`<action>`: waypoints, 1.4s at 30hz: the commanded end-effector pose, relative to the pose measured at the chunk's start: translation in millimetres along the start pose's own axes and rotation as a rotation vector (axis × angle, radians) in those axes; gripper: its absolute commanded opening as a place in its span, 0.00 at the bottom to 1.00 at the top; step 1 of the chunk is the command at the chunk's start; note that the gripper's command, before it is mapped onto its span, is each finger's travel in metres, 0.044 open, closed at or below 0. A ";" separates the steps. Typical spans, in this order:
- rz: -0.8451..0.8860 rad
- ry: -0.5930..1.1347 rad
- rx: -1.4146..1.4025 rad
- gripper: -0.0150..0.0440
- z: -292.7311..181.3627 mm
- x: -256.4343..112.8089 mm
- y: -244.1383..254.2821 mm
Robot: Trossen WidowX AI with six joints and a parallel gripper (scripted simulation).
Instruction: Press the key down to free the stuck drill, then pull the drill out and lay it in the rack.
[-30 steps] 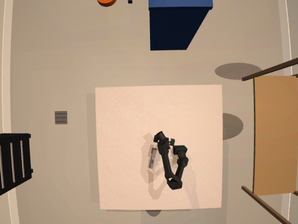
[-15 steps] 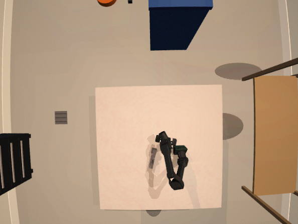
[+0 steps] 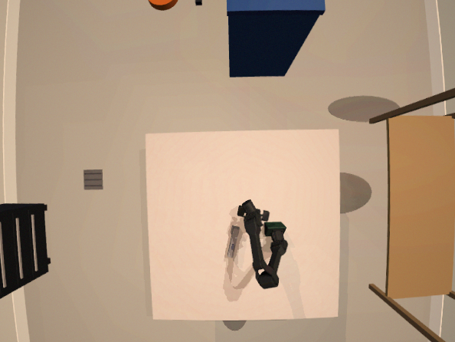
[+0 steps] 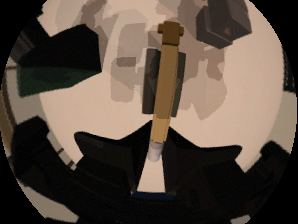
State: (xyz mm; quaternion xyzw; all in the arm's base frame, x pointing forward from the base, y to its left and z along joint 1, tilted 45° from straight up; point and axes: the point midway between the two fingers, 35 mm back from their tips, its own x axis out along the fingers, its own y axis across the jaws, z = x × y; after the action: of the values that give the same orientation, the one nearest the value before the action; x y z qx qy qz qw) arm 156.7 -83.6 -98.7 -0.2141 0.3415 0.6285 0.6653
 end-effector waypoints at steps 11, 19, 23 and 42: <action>-0.002 -0.007 0.006 0.25 -0.1 15.6 -0.8; -0.002 -0.007 0.006 0.25 0.3 24.2 -0.9; -0.002 -0.007 0.006 0.25 1.0 28.3 -0.8; -0.001 0.000 0.002 1.00 -0.7 21.5 -0.8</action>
State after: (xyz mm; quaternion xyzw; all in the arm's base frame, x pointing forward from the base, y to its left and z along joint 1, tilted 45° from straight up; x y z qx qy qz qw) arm 156.7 -67.5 -116.6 -0.2136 0.3422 0.6279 0.6655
